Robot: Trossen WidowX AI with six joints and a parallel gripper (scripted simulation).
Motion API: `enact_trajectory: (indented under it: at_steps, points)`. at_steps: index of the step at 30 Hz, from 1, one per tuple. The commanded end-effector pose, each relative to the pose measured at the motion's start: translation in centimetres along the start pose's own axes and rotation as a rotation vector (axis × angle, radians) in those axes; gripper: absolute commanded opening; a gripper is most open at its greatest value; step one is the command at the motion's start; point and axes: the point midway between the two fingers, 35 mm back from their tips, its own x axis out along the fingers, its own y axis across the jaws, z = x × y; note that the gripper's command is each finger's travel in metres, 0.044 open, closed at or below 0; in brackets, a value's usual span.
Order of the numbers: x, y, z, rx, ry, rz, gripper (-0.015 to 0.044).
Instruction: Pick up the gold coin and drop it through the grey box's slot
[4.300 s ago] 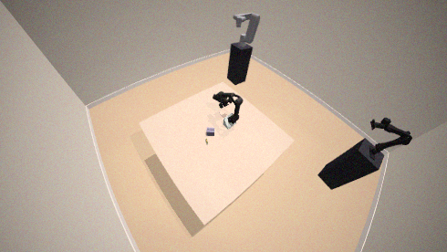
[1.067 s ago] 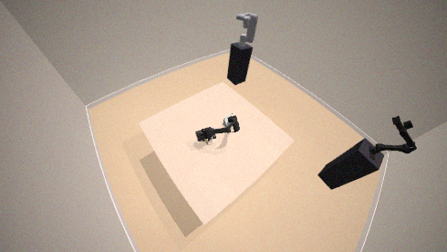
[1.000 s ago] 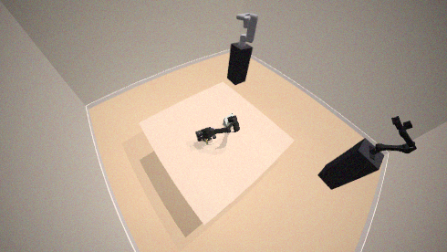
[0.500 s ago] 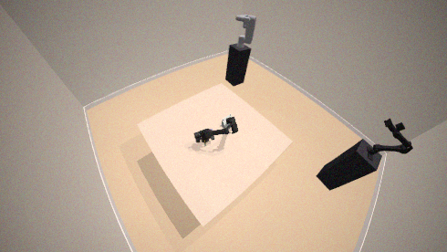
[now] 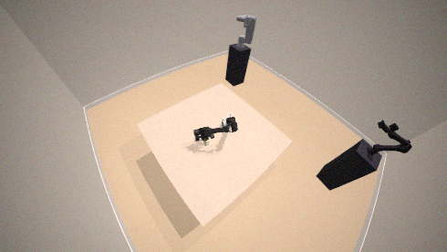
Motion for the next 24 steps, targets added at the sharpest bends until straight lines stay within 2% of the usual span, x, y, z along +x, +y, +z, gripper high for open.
enact_trajectory:
  at_steps: [1, 24]
  points:
    - [-0.9, 0.1, 0.0, -0.007, -0.007, 0.003, 0.0]
    - [-6.0, -0.2, 0.1, -0.013, -0.005, 0.001, 0.0]
